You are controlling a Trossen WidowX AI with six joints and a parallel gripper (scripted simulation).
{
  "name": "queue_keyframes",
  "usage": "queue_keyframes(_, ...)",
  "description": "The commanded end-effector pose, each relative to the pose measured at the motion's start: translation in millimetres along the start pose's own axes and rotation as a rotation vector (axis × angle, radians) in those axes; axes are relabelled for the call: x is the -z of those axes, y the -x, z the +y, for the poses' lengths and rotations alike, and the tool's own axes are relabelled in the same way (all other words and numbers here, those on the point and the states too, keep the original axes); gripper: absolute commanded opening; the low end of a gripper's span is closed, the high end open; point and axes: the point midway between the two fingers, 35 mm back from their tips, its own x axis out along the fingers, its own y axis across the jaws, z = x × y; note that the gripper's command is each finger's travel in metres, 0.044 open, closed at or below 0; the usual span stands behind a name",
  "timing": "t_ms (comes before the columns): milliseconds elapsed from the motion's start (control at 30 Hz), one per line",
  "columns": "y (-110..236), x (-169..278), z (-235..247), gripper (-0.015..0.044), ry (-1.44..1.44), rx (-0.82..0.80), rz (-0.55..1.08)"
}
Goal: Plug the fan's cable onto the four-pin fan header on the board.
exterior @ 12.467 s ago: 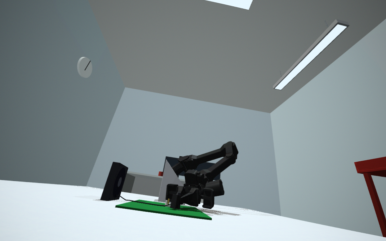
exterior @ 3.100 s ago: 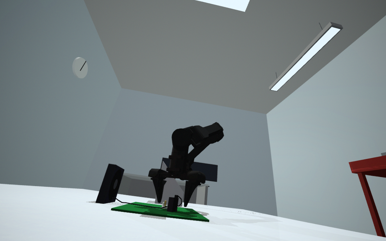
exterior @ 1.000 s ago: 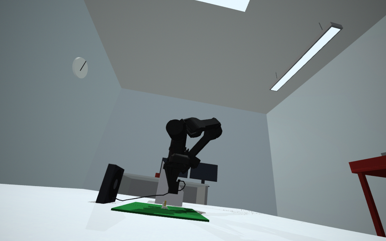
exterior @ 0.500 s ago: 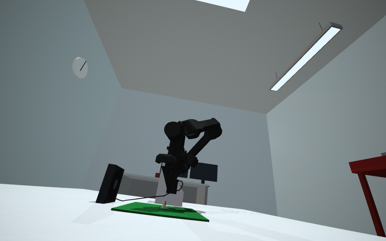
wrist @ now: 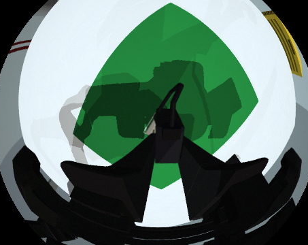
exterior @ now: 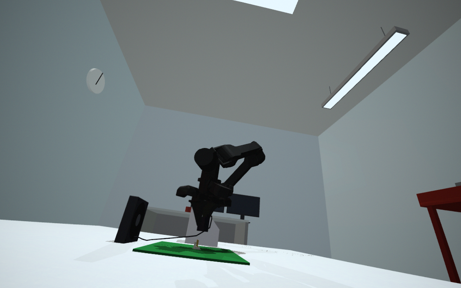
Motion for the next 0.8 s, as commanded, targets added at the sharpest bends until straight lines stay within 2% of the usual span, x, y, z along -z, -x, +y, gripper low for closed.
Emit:
queue_keyframes(0, -0.5, 4.8, 2.6, 0.0, -0.123, 0.001, 0.002)
queue_keyframes(400, -2.2, 18.1, 10.5, 0.0, -0.506, 0.001, 0.002)
queue_keyframes(767, 0.1, 24.4, 13.6, 0.0, -0.527, 0.001, 0.003)
